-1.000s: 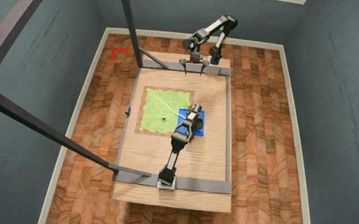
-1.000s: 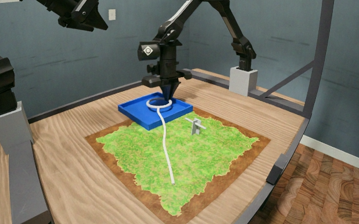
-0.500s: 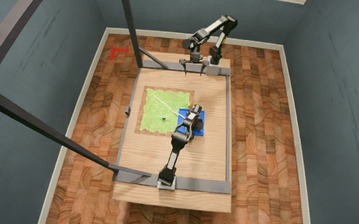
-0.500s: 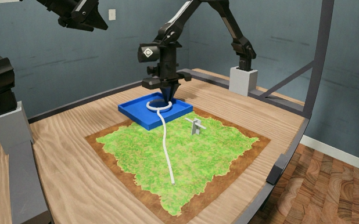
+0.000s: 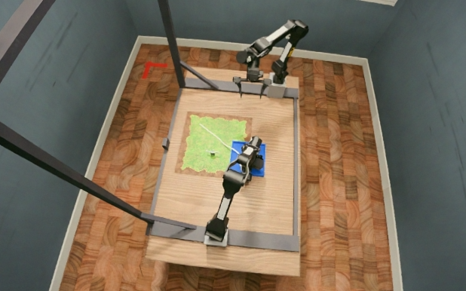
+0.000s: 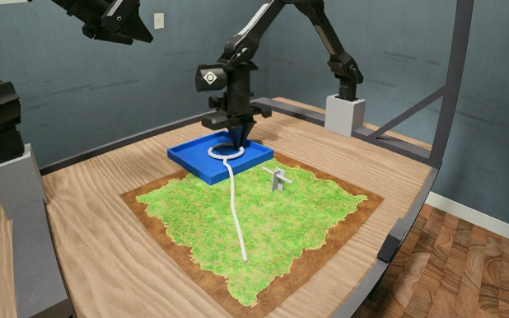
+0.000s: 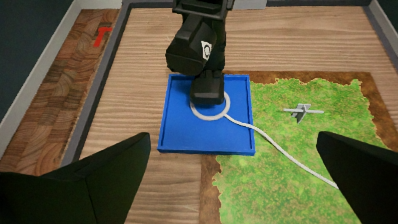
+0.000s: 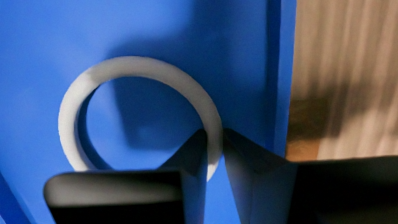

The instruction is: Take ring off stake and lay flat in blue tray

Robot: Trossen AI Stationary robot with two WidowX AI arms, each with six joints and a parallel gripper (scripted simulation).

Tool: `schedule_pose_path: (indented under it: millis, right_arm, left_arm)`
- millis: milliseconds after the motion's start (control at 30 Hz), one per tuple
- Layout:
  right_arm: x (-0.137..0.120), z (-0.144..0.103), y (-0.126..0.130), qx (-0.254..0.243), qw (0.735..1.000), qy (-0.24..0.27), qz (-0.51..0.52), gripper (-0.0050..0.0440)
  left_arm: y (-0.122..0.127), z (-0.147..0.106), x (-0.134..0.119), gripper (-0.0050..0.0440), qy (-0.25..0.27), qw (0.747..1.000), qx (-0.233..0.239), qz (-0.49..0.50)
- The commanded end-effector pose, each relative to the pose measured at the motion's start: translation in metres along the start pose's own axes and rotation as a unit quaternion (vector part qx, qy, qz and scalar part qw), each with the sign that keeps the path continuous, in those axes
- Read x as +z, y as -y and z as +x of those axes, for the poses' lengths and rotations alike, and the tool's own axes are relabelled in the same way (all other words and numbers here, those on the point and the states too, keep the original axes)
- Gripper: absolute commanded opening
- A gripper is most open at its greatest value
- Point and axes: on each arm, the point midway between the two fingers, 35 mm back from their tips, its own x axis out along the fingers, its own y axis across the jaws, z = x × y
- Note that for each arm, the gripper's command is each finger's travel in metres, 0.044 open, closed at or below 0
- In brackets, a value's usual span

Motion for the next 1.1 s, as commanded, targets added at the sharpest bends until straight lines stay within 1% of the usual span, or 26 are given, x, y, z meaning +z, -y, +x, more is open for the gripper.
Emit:
schedule_pose_path:
  millis: [0, 200, 400, 567, 633, 700, 833, 933, 1000, 1067]
  right_arm:
    - [0.001, -0.008, -0.007, 0.015, 1.0, 0.004, -0.003, 0.0003]
    - [0.002, -0.009, -0.007, 0.016, 1.0, 0.004, -0.002, 0.0003]
    - [0.002, -0.009, -0.007, 0.016, 1.0, 0.004, -0.002, 0.0147]
    - [0.002, -0.009, -0.007, 0.016, 1.0, 0.004, -0.002, 0.0147]
    - [0.003, -0.019, -0.011, 0.025, 1.0, 0.007, -0.003, 0.0147]
    - [0.003, -0.019, -0.011, 0.025, 1.0, 0.007, -0.003, 0.0147]
    - [0.003, -0.031, -0.012, 0.027, 1.0, 0.007, -0.003, 0.0147]
    - [0.003, -0.032, -0.012, 0.027, 1.0, 0.007, -0.003, 0.0147]
    - [0.003, -0.036, -0.012, 0.028, 1.0, 0.007, -0.002, 0.0195]
    - [0.004, -0.048, -0.011, 0.028, 1.0, 0.007, -0.002, 0.0243]
  left_arm:
    - [0.001, -0.004, 0.005, 0.044, 0.006, 1.0, -0.004, -0.005]
    - [0.001, -0.004, 0.005, 0.044, 0.006, 1.0, -0.004, -0.005]
    - [0.001, -0.004, 0.005, 0.044, 0.006, 1.0, -0.004, -0.005]
    - [0.001, -0.004, 0.005, 0.044, 0.006, 1.0, -0.004, -0.005]
    - [0.001, -0.004, 0.005, 0.044, 0.006, 1.0, -0.004, -0.005]
    - [0.001, -0.004, 0.005, 0.044, 0.006, 1.0, -0.004, -0.005]
    - [0.001, -0.004, 0.005, 0.044, 0.006, 1.0, -0.004, -0.005]
    - [0.001, -0.004, 0.005, 0.044, 0.006, 1.0, -0.004, -0.005]
    - [0.001, -0.004, 0.005, 0.044, 0.006, 1.0, -0.004, -0.005]
    - [0.001, -0.004, 0.005, 0.044, 0.006, 1.0, -0.004, -0.005]
